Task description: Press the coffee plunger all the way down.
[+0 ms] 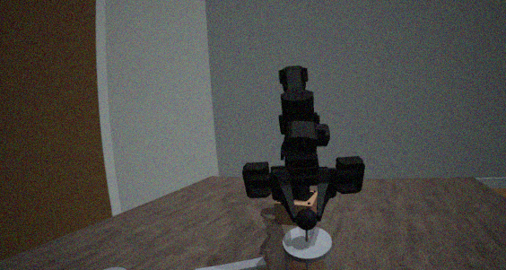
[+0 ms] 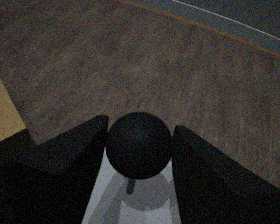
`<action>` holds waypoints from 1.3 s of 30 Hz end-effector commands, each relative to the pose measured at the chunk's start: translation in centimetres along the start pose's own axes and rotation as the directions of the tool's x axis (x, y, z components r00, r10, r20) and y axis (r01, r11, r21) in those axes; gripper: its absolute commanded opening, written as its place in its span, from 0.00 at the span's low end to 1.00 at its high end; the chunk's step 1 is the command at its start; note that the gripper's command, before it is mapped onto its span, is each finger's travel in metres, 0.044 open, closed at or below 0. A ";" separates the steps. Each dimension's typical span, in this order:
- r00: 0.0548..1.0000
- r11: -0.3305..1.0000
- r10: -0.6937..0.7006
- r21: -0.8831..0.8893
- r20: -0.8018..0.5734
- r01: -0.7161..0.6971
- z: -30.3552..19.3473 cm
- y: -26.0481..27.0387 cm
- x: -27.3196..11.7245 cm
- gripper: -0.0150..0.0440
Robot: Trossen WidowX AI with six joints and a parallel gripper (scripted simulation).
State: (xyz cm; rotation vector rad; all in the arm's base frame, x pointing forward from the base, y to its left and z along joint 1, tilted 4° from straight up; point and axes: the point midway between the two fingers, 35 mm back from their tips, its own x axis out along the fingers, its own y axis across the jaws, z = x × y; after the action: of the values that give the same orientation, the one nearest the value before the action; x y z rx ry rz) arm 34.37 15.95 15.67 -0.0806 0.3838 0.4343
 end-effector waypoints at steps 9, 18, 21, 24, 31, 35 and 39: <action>0.999 1.000 -0.001 0.007 -0.041 0.001 -1.1 0.0 0.6 0.45; 0.999 1.000 -0.001 0.007 -0.040 0.001 -0.9 0.0 0.7 0.45; 0.999 1.000 -0.001 0.007 -0.040 0.001 -0.9 0.0 0.8 0.45; 0.999 1.000 -0.001 0.007 -0.040 0.001 -0.9 0.0 0.9 0.45; 0.999 1.000 -0.001 0.007 -0.040 0.001 -0.8 0.0 1.0 0.45; 0.999 1.000 -0.001 0.007 -0.040 0.001 -0.8 0.0 1.0 0.45; 0.999 1.000 -0.001 0.007 -0.040 0.001 -0.7 0.0 1.1 0.45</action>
State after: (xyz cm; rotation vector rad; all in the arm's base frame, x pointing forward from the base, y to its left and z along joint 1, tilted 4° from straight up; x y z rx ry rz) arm 35.03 16.27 15.23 -0.0842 0.4032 0.4337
